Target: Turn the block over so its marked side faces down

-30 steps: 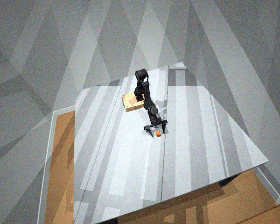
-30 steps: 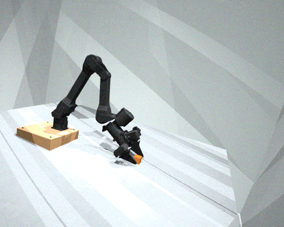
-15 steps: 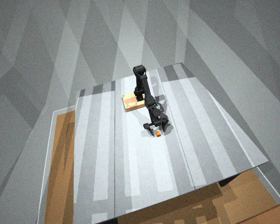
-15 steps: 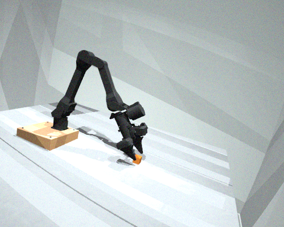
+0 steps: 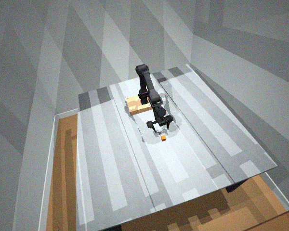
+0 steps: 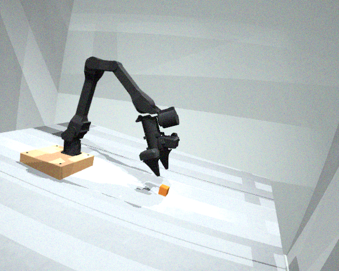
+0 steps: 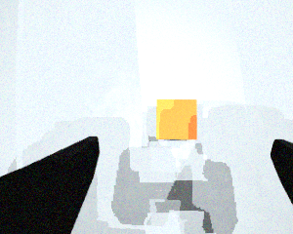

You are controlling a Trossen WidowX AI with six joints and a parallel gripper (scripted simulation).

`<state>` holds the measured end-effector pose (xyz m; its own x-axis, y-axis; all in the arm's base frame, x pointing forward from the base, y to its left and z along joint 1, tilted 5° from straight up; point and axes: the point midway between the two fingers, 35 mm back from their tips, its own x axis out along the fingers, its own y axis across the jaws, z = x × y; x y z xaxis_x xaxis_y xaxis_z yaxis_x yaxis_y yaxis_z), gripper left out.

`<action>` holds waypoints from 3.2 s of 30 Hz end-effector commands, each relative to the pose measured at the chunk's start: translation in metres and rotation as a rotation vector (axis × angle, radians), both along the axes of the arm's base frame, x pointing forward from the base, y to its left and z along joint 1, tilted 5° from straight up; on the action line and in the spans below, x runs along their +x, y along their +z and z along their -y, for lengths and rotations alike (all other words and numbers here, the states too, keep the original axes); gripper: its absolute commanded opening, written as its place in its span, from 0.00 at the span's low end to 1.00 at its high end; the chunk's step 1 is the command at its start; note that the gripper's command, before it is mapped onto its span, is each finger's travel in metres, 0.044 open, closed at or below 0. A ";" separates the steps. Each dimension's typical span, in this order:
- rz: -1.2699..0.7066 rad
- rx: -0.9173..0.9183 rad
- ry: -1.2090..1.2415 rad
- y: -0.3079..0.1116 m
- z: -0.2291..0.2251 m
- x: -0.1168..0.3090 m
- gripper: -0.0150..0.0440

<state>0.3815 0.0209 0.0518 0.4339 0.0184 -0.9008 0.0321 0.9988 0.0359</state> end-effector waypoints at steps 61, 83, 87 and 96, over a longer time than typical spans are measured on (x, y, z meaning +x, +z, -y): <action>-0.490 0.016 0.023 -0.064 -0.002 0.032 0.91; -0.490 0.016 0.023 -0.064 -0.002 0.032 0.33; -0.490 0.016 0.023 -0.063 -0.002 0.032 0.25; -0.490 0.016 0.023 -0.034 -0.001 0.033 0.25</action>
<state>0.4133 0.0220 0.0092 -0.0528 0.0371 -0.9979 0.0273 0.9990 0.0357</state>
